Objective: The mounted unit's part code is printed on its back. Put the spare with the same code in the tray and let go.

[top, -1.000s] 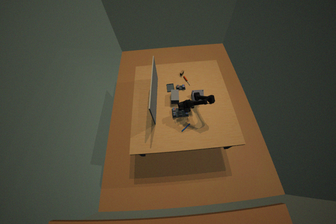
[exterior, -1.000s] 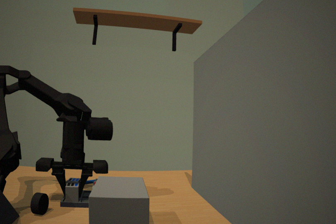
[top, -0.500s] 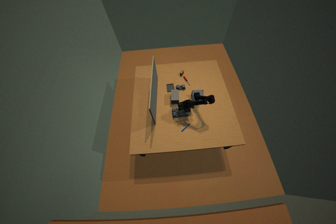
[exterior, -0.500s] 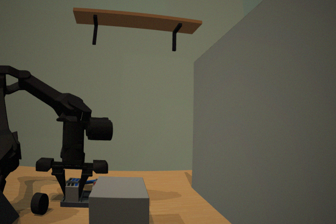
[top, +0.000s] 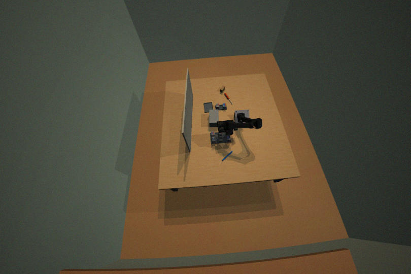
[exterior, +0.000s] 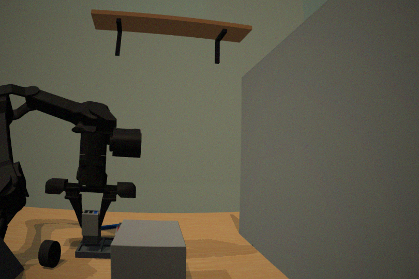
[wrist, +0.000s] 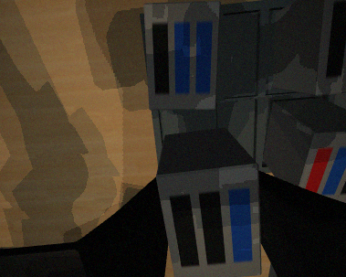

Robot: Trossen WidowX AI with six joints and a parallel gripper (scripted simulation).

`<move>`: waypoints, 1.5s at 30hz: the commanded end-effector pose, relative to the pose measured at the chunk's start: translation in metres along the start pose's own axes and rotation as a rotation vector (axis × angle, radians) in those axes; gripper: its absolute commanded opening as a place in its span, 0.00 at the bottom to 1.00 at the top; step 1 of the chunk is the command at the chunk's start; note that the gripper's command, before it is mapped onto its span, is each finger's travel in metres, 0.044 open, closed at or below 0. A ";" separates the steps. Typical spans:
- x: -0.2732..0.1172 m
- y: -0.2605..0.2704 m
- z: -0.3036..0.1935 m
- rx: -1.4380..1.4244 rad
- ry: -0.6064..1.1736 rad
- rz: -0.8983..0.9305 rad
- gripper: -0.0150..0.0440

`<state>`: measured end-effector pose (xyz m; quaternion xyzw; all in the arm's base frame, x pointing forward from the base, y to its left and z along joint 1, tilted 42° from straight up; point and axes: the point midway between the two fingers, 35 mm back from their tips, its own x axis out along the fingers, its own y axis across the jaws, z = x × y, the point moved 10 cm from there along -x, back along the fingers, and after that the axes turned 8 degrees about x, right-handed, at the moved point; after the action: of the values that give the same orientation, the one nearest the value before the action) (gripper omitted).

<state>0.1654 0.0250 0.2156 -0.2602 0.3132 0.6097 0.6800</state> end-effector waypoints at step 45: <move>-0.083 -0.073 -0.046 0.002 0.019 -0.012 0.25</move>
<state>0.2172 -0.0620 0.2462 -0.2598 0.3188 0.6064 0.6806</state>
